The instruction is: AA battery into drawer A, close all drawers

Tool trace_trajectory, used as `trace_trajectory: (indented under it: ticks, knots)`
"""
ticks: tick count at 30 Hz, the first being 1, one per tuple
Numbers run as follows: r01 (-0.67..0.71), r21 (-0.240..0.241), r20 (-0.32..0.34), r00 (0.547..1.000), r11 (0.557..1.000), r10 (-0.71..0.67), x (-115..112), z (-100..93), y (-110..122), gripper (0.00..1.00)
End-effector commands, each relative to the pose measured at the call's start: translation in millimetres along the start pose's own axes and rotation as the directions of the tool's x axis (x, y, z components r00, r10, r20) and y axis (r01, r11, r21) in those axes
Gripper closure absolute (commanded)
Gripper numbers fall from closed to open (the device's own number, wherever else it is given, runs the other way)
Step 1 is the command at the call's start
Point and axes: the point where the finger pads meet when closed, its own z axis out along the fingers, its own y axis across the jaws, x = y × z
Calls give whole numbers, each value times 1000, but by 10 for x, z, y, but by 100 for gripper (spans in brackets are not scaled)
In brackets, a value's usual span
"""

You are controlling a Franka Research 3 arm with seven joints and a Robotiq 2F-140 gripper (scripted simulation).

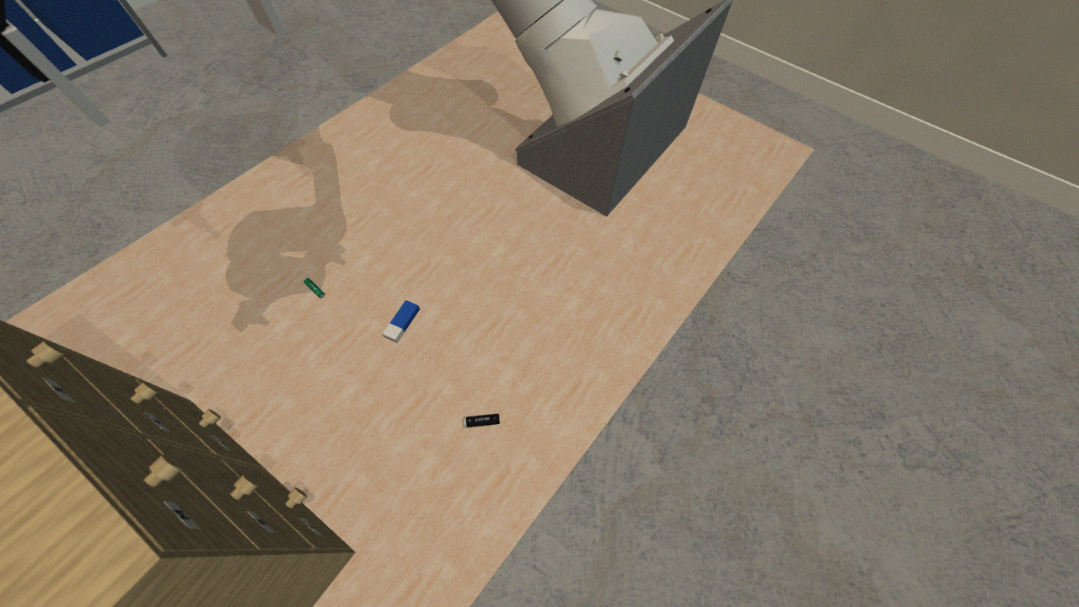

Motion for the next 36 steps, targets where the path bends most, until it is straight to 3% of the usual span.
trace_trajectory:
  ticks: [1, 21, 36]
  knots:
    - [0, 0, 0, 1000, 1000, 0, 0, -1, 0, 0]
    - [-17, 0, 0, 1000, 1000, 17, 4, 16, 8, 0]
    - [-157, 0, 0, 988, 988, 157, 33, 159, 71, 0]
